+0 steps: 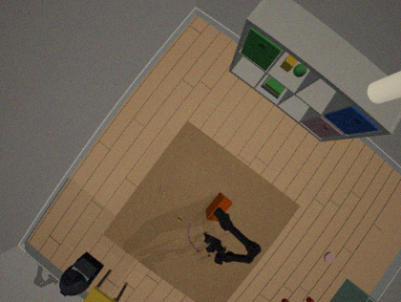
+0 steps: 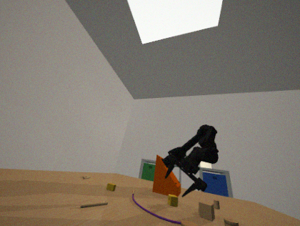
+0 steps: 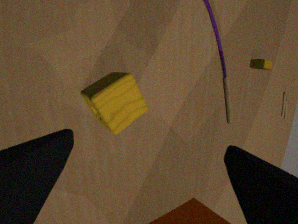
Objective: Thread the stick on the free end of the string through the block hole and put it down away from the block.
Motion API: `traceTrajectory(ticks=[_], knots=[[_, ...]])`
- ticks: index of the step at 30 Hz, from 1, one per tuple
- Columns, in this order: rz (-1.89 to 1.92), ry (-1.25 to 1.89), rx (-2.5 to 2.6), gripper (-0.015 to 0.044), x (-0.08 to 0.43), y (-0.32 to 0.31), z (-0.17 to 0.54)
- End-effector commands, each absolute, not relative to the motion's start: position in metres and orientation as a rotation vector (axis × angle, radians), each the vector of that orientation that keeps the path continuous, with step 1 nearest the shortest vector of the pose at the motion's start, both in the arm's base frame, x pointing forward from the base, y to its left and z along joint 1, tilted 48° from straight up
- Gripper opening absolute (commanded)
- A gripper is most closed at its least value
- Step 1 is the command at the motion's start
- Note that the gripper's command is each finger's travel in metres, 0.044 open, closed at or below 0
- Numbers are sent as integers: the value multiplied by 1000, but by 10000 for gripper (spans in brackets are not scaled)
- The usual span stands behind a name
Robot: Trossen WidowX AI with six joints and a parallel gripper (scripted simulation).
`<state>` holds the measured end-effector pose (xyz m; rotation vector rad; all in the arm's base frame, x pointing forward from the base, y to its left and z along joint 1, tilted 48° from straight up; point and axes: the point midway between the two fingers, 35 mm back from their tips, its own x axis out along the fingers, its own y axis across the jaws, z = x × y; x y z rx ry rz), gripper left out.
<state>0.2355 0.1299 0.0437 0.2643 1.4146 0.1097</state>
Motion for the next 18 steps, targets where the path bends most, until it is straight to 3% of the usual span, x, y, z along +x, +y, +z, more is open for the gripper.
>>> traceTrajectory(ticks=[1, 18], knots=[[764, 1322, -140, 440, 241, 127, 33], [1361, 822, -543, 440, 251, 117, 32]])
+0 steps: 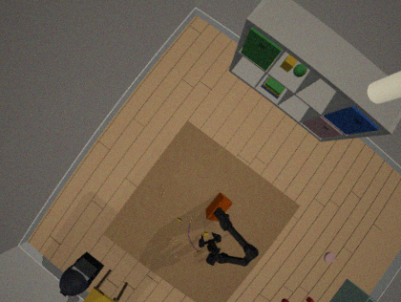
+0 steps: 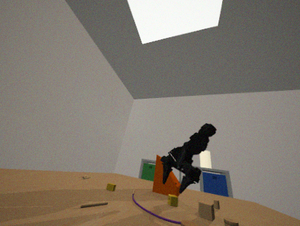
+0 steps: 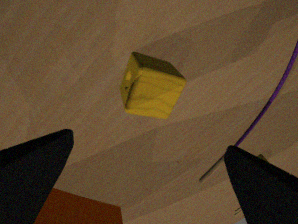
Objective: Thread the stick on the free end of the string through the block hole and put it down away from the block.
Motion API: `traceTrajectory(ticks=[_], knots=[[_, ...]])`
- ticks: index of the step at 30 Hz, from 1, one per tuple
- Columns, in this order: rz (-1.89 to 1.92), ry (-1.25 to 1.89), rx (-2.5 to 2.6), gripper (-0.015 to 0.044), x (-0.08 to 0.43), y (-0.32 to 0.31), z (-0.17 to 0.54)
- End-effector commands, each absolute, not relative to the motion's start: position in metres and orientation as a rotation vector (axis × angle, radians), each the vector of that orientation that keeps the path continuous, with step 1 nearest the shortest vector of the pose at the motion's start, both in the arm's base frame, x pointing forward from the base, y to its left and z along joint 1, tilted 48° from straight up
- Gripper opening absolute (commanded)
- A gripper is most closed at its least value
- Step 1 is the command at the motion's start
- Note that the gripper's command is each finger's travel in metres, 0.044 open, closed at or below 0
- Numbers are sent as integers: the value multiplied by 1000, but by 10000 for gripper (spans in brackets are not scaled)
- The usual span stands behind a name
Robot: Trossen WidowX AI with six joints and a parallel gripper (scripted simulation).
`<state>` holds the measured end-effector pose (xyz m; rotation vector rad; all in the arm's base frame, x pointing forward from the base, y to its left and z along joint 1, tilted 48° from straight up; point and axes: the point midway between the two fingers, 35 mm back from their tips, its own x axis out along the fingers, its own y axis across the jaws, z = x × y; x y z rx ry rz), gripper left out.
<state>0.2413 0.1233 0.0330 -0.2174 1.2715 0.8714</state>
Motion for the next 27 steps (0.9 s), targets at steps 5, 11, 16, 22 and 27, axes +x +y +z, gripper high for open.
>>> traceTrajectory(ticks=[5, 11, 16, 22, 27], knots=[[1478, 610, -671, 440, 255, 115, 33], [1573, 332, -832, 440, 258, 111, 36], [1587, 279, -868, 440, 259, 111, 36], [1587, 279, -868, 440, 259, 111, 36], [1587, 279, -868, 440, 259, 111, 36]])
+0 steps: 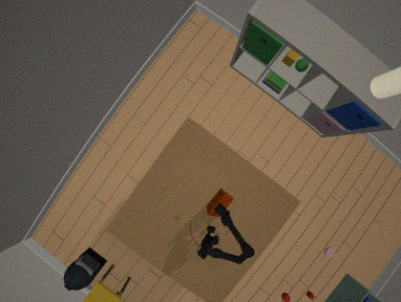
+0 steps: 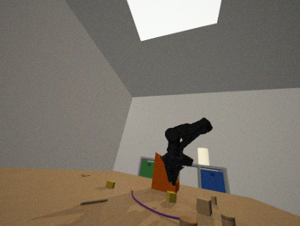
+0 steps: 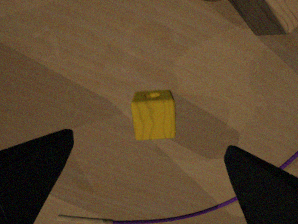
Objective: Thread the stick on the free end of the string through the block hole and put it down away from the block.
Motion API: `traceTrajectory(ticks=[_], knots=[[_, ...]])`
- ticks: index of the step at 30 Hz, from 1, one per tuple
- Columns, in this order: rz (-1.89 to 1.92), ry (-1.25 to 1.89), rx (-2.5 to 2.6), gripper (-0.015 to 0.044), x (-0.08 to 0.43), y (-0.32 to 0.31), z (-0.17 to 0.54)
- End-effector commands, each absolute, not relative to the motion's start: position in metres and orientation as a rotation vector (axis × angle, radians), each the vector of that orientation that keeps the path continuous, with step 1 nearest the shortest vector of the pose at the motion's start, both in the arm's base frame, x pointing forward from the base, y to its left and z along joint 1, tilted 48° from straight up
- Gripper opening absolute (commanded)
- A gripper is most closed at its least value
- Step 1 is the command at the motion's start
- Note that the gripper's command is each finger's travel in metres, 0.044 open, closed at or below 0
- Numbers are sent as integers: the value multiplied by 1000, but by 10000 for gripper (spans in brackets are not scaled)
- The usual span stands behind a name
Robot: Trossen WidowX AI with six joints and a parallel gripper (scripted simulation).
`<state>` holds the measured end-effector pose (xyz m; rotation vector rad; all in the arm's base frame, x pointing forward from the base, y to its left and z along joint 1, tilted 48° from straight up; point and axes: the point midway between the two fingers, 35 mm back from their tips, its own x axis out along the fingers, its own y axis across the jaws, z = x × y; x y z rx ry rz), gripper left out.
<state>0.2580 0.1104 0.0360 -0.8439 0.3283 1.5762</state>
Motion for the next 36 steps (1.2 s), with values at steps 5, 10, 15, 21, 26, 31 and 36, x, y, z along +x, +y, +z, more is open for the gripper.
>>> traceTrajectory(ticks=[5, 10, 15, 21, 26, 31, 36], knots=[[1587, 279, -868, 440, 259, 111, 36], [1587, 279, -868, 440, 258, 110, 36], [1587, 279, -868, 309, 258, 110, 36], [1587, 285, -866, 241, 258, 110, 36], [1587, 285, -866, 241, 258, 110, 36], [1587, 285, -866, 136, 258, 110, 36], [1587, 285, -866, 4, 258, 110, 36]])
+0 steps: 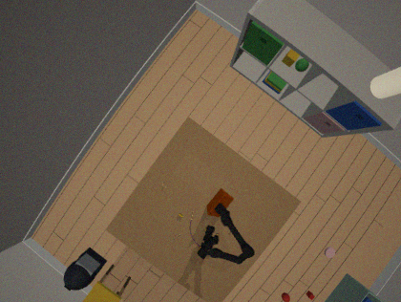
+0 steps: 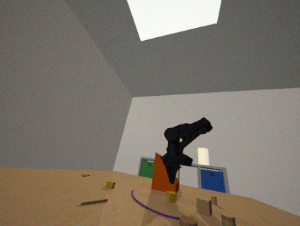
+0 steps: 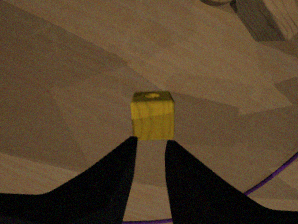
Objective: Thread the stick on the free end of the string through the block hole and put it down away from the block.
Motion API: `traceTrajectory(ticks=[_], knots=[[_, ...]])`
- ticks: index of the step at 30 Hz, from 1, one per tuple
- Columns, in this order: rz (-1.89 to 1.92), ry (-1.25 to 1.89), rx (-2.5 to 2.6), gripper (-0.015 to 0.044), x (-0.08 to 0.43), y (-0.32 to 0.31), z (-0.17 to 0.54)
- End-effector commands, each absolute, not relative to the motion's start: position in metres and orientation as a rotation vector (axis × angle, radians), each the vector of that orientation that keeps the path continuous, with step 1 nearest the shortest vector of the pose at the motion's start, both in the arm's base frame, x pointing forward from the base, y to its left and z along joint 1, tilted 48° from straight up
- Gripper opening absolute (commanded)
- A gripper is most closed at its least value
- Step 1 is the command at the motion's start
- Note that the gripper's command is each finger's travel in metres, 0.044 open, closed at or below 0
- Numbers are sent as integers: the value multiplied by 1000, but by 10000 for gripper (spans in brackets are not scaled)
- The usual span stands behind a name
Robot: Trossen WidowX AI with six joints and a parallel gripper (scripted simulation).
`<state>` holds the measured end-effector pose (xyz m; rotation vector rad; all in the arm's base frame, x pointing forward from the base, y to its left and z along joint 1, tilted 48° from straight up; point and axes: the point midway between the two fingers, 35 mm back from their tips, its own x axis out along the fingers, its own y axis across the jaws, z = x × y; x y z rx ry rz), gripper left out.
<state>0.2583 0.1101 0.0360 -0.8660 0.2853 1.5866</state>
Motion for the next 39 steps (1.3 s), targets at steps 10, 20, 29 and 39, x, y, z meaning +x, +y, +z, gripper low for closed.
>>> traceTrajectory(ticks=[10, 20, 29, 39], knots=[[1587, 285, -866, 0, 258, 110, 36], [1587, 285, -866, 53, 258, 110, 36], [1587, 285, -866, 241, 258, 110, 36], [1587, 285, -866, 0, 258, 110, 36]])
